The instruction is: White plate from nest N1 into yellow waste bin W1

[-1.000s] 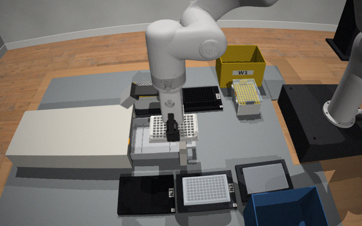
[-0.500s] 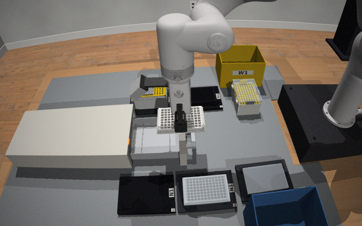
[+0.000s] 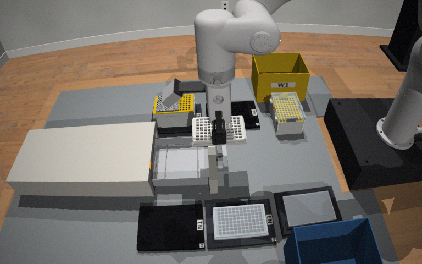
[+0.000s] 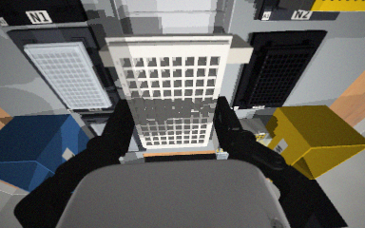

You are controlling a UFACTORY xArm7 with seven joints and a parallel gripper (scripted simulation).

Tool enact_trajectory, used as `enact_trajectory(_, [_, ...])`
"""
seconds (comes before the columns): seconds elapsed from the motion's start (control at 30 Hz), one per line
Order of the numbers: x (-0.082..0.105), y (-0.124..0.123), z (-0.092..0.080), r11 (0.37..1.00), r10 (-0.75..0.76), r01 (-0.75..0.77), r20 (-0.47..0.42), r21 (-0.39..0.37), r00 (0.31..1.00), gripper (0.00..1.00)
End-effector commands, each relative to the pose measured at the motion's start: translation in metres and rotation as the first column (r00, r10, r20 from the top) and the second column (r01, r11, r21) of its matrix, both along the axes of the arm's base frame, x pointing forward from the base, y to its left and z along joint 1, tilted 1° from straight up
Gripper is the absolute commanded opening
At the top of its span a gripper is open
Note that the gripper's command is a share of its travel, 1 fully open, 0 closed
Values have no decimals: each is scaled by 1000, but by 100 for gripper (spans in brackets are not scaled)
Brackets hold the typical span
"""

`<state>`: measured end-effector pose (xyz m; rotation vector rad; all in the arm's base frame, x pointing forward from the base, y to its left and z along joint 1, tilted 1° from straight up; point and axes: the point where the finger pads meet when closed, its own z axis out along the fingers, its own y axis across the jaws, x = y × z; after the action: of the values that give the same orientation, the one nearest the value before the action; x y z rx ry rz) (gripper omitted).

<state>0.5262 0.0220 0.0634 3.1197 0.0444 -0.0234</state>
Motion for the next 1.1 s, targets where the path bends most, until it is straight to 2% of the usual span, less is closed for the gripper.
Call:
enact_trajectory(0.0, [-5,-9,2,1000,0,0,6,1,1000,0])
enact_trajectory(1.07, [-46,-72,4,1000,0,0,5,0,1000,0])
